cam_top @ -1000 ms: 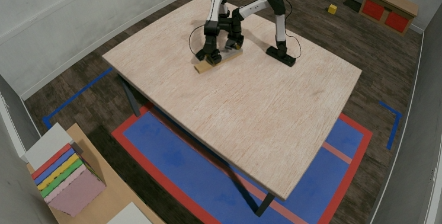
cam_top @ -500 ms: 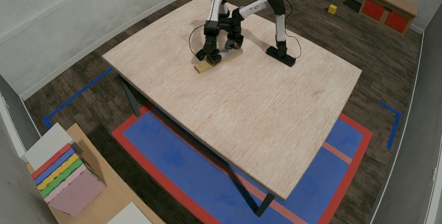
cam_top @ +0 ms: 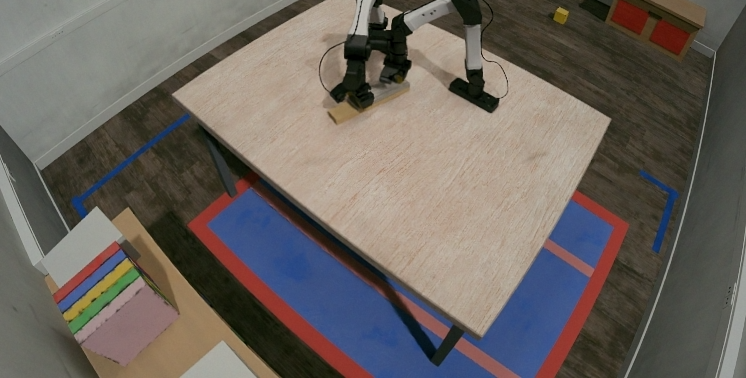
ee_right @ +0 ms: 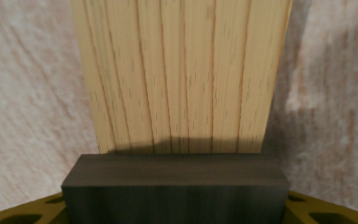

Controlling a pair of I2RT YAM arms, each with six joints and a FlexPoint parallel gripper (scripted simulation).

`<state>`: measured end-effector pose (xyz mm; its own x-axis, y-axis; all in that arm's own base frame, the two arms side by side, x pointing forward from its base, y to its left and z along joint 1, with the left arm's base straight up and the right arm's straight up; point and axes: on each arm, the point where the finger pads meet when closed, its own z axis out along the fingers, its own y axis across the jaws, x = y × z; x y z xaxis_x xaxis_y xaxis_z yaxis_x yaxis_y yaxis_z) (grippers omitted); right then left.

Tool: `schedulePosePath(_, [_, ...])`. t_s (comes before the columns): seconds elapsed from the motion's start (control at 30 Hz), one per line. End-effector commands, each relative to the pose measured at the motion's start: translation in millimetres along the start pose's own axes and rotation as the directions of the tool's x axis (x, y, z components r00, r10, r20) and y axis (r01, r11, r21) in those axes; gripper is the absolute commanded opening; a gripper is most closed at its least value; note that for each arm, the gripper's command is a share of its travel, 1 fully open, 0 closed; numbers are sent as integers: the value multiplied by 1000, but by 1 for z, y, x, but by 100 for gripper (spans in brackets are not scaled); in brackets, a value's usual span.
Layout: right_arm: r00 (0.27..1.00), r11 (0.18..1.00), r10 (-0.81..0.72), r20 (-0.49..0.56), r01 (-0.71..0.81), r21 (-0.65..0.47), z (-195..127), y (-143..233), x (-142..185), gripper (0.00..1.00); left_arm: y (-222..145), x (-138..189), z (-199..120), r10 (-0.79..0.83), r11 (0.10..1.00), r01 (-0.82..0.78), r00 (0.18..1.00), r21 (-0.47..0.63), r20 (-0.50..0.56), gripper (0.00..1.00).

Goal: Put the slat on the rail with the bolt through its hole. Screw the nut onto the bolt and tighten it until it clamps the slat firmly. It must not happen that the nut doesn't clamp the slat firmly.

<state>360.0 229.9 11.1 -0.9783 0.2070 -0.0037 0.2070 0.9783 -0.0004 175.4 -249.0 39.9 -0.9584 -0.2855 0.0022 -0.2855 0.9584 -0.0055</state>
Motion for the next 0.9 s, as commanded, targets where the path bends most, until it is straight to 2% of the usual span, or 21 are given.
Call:
schedulePosePath(0.0, [1000, 1000, 3, 16, -2, -16, -7, 4, -2, 67, -4, -2, -3, -1, 1000, 1, 1000, 17, 8, 18])
schedulePosePath(0.17, [1000, 1000, 3, 16, -2, -16, -7, 4, -2, 67, -4, -2, -3, -1, 1000, 1, 1000, 17, 8, 11])
schedulePosePath(0.87, [1000, 1000, 3, 16, -2, -16, -7, 4, -2, 67, -4, -2, -3, 7, 1000, -8, 1000, 20, 9, 11])
